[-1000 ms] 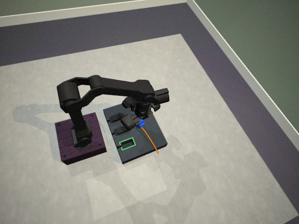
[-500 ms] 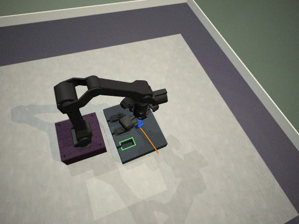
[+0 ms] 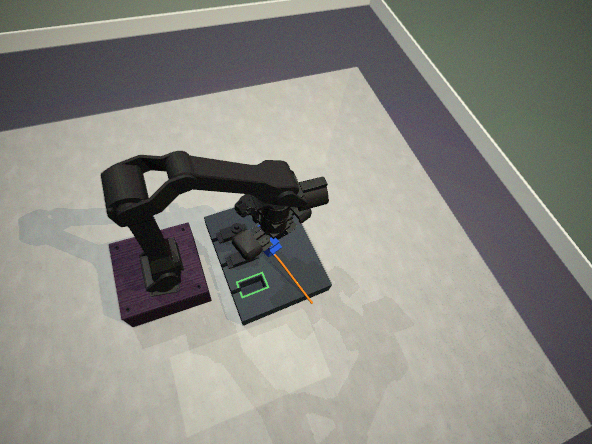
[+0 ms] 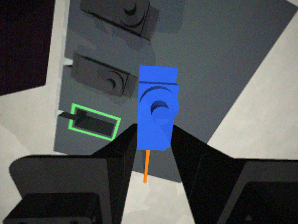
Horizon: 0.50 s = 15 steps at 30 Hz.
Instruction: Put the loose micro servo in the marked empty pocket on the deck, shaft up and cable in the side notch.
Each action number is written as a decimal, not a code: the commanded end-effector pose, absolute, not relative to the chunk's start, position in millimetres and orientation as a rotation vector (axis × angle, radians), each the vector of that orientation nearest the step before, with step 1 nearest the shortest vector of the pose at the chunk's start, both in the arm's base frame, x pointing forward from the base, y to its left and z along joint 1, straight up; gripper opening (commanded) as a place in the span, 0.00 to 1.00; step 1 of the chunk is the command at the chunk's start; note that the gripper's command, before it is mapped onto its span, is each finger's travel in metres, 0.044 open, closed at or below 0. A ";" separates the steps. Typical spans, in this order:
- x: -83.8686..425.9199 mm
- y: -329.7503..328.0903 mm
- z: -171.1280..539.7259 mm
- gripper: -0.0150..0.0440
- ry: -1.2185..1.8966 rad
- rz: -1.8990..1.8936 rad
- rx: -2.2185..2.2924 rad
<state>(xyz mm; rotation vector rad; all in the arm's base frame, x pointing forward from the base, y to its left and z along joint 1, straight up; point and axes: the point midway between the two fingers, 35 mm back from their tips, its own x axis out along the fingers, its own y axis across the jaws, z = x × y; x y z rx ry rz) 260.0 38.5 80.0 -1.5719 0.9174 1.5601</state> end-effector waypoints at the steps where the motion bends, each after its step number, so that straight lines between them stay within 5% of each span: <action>1: 258.8 37.6 83.5 0.25 0.907 1.547 -1.586; 15: 252.1 36.2 83.2 0.25 0.907 1.548 -1.586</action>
